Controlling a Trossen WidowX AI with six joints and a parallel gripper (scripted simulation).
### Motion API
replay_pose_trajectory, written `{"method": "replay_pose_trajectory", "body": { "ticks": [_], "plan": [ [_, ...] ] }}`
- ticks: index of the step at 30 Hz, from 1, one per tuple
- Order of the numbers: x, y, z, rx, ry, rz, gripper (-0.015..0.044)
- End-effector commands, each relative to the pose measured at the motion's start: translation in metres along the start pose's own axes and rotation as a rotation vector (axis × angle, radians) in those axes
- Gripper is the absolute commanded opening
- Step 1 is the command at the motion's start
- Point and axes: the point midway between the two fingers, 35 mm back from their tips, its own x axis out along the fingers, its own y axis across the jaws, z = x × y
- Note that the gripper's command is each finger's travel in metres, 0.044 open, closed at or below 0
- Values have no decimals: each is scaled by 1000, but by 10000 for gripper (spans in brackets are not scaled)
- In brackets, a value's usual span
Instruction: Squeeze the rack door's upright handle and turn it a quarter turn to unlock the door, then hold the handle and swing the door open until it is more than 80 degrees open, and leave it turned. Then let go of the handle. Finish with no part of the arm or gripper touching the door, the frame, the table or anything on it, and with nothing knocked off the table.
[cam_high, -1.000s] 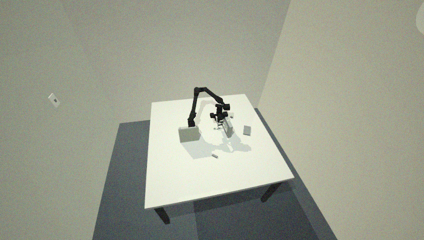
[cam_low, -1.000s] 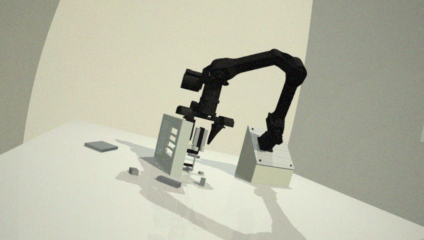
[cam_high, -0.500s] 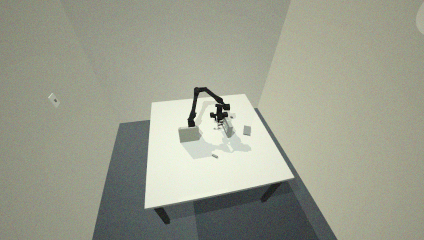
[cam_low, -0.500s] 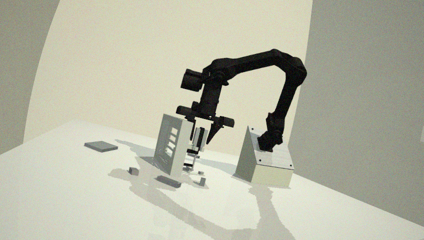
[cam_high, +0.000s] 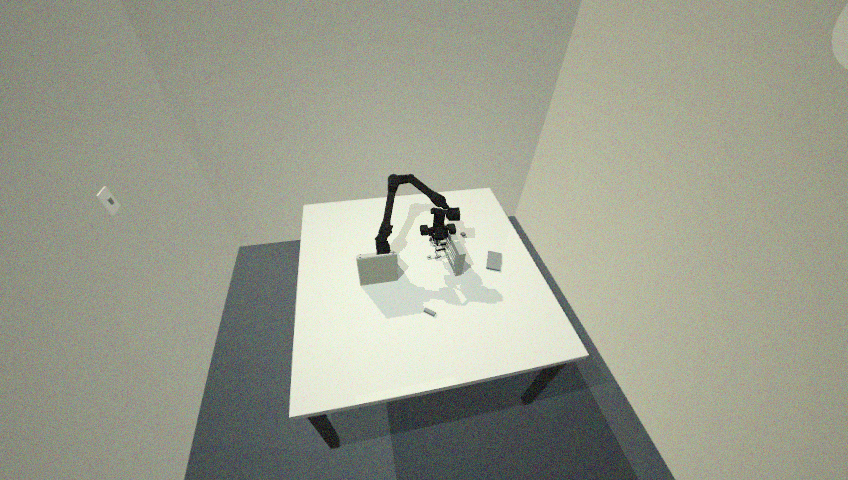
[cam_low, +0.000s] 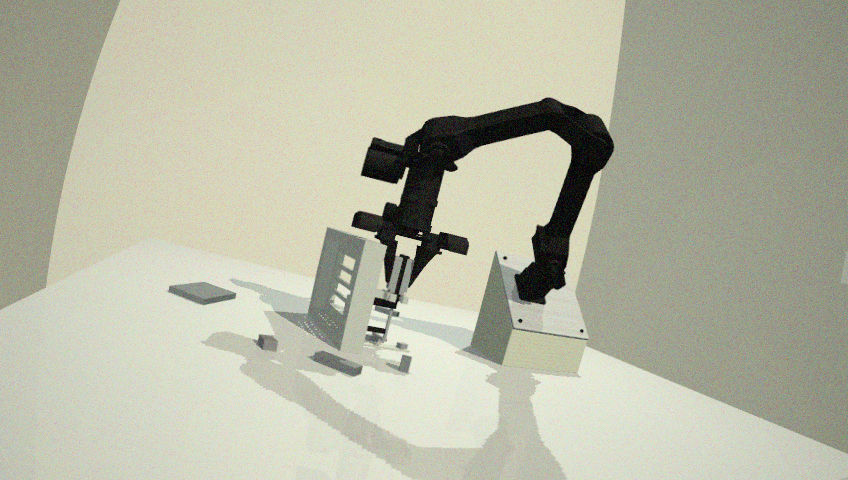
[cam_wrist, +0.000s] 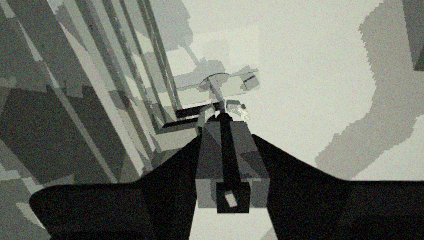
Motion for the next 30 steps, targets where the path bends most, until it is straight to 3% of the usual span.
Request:
{"method": "replay_pose_trajectory", "body": {
  "ticks": [1, 16, 30],
  "plan": [
    [0, 0, 0, 2, 1, -1, 126],
    [0, 0, 0, 2, 1, -1, 28],
    [0, -8, 5, -203, 1, -1, 28]
  ]
}}
